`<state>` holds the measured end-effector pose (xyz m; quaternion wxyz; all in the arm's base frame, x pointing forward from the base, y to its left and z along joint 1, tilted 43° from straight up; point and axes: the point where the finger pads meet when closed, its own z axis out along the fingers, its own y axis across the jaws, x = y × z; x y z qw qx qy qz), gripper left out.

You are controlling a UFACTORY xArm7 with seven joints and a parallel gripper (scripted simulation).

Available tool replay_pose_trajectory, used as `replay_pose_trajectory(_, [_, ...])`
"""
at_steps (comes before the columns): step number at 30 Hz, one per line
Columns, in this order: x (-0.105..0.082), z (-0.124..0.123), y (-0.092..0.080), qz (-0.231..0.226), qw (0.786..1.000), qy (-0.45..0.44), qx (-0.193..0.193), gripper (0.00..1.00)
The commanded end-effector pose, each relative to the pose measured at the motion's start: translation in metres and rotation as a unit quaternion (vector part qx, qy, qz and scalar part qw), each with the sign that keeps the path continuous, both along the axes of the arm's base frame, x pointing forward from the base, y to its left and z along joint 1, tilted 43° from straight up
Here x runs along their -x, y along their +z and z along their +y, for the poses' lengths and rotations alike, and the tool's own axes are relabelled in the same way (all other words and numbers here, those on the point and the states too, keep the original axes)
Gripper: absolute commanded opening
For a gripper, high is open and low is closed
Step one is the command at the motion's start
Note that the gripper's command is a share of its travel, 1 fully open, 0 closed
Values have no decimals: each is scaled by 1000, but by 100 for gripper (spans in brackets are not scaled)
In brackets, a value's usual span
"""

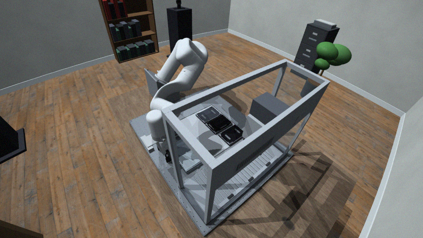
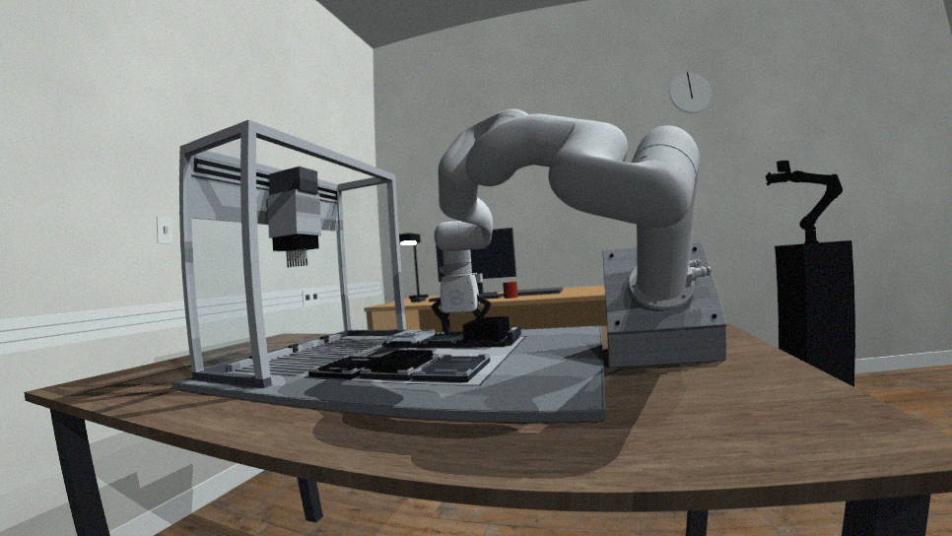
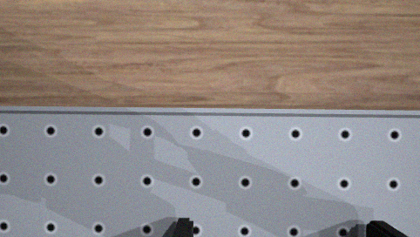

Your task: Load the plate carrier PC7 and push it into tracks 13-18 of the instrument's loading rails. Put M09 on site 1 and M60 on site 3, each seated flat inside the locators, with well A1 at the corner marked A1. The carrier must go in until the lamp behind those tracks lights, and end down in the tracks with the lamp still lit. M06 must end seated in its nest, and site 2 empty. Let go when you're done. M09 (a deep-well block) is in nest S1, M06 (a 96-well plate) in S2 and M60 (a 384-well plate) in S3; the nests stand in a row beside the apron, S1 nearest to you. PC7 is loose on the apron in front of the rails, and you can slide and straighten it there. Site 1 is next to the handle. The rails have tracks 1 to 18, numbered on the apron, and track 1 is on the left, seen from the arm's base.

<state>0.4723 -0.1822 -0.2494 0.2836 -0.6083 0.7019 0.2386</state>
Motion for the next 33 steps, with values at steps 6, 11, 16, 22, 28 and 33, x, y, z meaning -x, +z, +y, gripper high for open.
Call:
replay_pose_trajectory(6, [-1,0,4,-1,1000,-1,2,100])
replay_pose_trajectory(11, [-2,2,5,-1,1000,-1,2,100])
replay_pose_trajectory(16, [-2,3,7,-1,1000,-1,2,100])
replay_pose_trajectory(22, [-2,5,9,-1,1000,-1,2,100])
replay_pose_trajectory(28, [-2,7,11,-1,1000,-1,2,100])
replay_pose_trajectory(33, [-2,8,12,-1,1000,-1,2,100])
